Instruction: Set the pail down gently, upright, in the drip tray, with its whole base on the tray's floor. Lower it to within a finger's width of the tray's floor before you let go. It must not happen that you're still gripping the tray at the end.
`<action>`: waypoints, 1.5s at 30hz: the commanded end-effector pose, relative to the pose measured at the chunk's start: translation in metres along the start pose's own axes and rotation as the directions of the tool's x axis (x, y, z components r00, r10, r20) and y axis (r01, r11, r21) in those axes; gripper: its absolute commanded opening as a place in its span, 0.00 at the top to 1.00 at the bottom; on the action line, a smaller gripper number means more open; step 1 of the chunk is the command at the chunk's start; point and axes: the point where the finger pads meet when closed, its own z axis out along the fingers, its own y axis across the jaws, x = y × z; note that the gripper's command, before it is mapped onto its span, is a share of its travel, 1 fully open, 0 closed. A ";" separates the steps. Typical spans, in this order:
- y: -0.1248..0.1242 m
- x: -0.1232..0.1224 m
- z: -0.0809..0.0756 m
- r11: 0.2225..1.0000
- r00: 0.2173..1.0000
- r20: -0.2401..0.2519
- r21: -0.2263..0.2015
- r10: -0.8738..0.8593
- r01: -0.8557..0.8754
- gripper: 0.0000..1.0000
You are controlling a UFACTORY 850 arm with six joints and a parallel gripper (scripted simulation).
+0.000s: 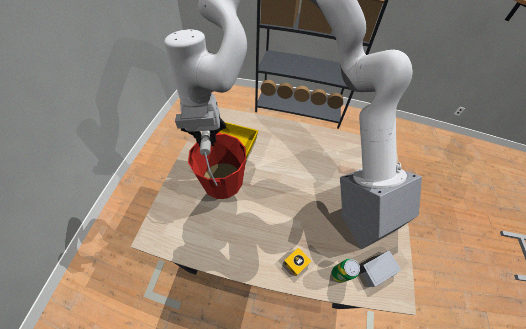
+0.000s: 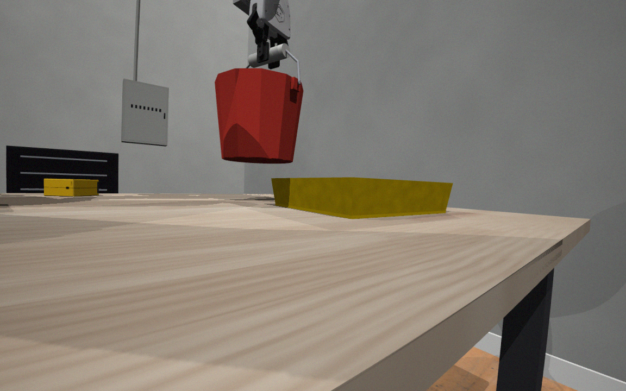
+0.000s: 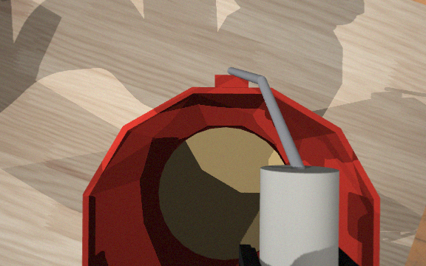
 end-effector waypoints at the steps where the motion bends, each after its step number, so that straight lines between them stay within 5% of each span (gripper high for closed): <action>1: -0.001 -0.011 -0.001 1.000 1.000 -0.001 -0.002 0.000 -0.001 1.00; 45: -0.014 -0.132 -0.001 1.000 1.000 0.000 -0.002 0.001 -0.001 1.00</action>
